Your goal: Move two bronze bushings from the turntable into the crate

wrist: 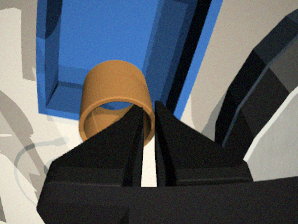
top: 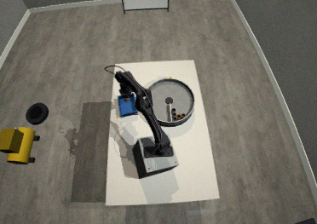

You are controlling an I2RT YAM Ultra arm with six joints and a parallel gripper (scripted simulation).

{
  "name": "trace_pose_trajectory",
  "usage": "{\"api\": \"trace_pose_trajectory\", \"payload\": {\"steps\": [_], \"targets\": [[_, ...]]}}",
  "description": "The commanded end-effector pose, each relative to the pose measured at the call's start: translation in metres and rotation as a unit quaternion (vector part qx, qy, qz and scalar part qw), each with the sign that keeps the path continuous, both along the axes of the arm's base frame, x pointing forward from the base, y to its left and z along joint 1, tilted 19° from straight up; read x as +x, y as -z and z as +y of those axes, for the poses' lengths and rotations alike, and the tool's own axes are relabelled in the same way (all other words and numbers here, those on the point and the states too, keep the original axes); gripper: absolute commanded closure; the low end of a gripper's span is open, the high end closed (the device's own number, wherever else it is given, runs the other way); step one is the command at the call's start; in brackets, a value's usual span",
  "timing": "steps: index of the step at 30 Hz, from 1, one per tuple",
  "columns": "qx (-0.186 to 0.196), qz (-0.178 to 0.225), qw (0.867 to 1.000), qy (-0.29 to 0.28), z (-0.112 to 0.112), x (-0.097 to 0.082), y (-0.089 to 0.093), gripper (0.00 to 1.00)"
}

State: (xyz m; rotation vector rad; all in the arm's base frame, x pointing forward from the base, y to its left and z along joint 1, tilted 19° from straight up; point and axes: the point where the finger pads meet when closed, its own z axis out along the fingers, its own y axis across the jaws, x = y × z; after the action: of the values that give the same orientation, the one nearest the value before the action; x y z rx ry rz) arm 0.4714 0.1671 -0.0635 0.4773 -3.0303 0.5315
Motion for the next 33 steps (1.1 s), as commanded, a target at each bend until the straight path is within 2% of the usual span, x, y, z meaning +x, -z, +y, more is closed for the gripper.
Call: {"api": "trace_pose_trajectory", "payload": {"steps": [1,9,11,16,33], "targets": [[0.013,-0.020,1.000,-0.009,0.0194,0.0032,-0.0170,1.00],[0.013,-0.020,1.000,-0.009,0.0194,0.0032,-0.0170,1.00],[0.010,-0.014,1.000,-0.009,0.0188,0.0011,-0.0102,1.00],[0.011,-0.013,1.000,-0.009,0.0245,0.0000,-0.0076,1.00],[0.010,-0.014,1.000,-0.009,0.0244,0.0002,-0.0075,1.00]]}}
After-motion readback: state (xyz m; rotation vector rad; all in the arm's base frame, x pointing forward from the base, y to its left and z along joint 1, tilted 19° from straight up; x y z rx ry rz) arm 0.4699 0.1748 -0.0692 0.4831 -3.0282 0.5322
